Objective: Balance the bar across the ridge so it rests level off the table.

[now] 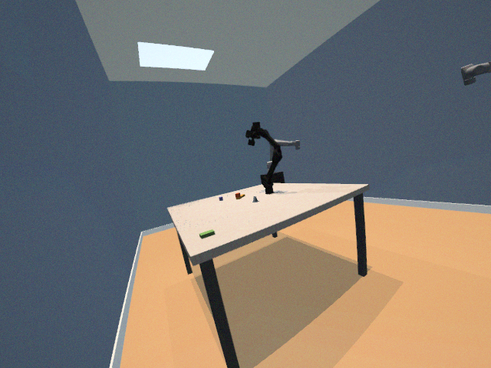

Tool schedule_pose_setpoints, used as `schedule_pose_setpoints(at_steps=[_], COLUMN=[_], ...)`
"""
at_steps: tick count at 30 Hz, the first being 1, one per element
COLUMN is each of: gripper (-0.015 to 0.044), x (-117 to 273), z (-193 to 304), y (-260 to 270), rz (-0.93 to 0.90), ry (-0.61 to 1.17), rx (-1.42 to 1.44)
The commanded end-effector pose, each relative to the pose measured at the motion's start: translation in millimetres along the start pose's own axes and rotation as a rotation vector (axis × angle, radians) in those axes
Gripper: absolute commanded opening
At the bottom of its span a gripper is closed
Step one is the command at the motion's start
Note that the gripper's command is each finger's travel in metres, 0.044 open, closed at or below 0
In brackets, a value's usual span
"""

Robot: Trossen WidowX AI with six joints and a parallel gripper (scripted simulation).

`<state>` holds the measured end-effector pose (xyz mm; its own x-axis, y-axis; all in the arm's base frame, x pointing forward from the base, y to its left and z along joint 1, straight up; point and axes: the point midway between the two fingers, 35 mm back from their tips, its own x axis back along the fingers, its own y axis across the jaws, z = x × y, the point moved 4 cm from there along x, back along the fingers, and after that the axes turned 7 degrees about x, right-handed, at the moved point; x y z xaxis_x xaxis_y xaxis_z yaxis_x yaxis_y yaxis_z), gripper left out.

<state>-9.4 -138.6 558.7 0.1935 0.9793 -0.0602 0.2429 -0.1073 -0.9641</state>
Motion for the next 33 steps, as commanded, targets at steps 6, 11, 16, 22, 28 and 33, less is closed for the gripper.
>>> schedule_pose_setpoints(at_steps=[6,11,16,22,28,33], gripper=[0.0315,0.0315,0.0315,0.0315,0.0315,0.0315], x=[-27.7,-38.5,-47.3,-55.3,-60.6,-62.9], z=[-24.9,-37.4,-49.5,-63.4,-76.3,-86.3], y=[37.6,58.3,79.7,106.1,133.0,155.7], rz=[-0.155,-0.242,-0.331,-0.440,-0.547,-0.634], ry=[-0.049,-0.058,-0.055,-0.033,0.010,0.061], rx=[-0.168,-0.275,-0.381,-0.505,-0.624,-0.720])
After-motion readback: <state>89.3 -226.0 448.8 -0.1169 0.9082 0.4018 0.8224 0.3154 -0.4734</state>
